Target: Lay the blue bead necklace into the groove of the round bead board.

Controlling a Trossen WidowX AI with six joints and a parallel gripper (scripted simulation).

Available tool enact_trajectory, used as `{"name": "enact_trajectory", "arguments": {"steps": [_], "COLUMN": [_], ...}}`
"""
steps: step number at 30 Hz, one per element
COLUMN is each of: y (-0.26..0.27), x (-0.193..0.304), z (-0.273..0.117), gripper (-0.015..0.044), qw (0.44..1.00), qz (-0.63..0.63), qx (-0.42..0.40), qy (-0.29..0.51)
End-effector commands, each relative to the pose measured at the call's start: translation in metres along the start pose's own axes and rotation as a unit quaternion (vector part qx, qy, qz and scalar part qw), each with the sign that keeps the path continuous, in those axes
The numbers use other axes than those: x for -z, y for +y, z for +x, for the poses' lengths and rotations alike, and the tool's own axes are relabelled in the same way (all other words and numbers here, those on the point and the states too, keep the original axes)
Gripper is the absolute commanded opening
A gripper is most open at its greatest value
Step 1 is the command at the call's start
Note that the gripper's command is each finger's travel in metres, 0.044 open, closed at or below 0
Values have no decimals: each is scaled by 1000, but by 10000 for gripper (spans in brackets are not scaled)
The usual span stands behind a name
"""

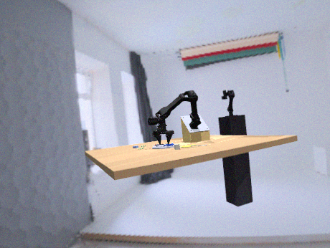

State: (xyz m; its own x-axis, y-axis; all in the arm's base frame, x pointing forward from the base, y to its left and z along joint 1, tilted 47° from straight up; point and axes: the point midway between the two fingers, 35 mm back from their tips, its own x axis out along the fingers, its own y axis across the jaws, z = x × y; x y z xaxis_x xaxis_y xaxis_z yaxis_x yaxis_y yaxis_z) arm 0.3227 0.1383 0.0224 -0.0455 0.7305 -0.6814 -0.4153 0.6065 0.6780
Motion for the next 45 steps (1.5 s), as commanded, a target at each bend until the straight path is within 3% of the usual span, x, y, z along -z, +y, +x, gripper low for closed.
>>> {"name": "enact_trajectory", "arguments": {"steps": [1,38,40,45], "y": [0,0,1,6], "x": [-1,-1,0,4], "z": [-5,-5,-7,-21], "gripper": [440,440,387,256], "qw": [1000,1000,999,959], "qz": [-2,-2,33,284], "qx": [0,0,0,0], "qy": [-1,-1,-1,-1]}}
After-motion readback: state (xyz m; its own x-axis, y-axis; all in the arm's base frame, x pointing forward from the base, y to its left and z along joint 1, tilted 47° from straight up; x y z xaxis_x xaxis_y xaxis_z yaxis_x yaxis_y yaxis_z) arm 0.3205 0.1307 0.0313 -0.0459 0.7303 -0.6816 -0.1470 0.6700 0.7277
